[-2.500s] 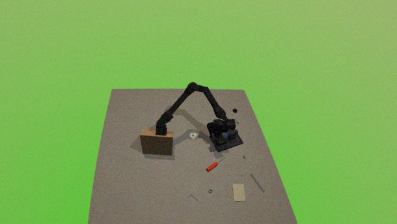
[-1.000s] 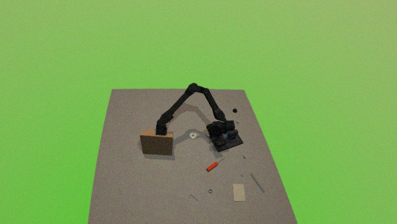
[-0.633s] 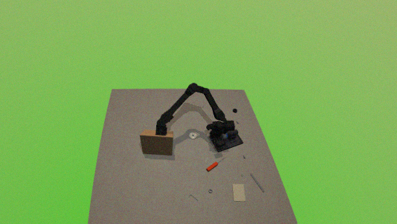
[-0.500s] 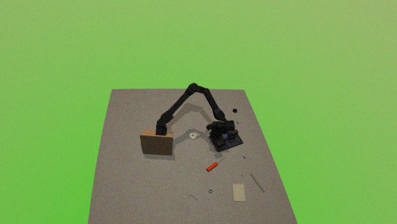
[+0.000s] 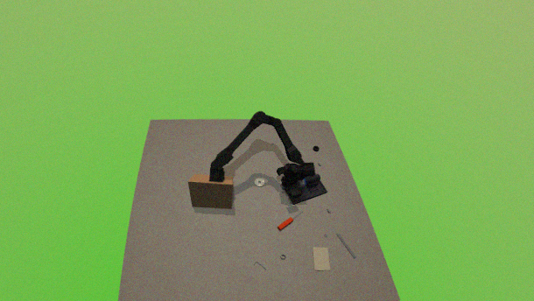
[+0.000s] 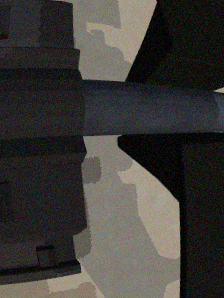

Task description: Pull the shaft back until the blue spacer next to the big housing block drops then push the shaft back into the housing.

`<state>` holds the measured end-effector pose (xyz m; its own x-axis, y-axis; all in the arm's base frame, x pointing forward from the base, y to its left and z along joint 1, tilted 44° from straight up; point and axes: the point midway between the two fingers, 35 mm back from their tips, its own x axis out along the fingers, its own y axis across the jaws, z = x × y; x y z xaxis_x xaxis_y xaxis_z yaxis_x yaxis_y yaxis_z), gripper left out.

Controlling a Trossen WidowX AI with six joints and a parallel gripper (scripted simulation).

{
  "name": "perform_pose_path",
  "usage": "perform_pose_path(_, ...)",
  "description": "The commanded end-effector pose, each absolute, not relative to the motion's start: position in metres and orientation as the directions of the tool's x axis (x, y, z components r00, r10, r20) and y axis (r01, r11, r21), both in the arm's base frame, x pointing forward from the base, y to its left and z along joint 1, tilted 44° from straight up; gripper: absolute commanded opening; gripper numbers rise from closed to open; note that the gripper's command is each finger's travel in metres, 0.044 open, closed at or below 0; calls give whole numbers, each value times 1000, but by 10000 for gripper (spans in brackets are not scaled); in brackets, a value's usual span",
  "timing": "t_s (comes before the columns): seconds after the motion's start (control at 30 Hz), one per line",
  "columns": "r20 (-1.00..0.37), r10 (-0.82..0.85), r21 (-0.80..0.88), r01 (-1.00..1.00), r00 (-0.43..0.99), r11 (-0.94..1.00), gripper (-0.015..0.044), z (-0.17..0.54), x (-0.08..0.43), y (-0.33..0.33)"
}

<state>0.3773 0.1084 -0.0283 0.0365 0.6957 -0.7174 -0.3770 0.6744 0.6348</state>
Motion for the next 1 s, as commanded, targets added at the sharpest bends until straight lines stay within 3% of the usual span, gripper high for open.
perform_pose_path(0.0,-717,696,634,-380,36,673,0,-29,373,108)
perform_pose_path(0.97,-717,696,634,-380,36,673,0,-31,368,106)
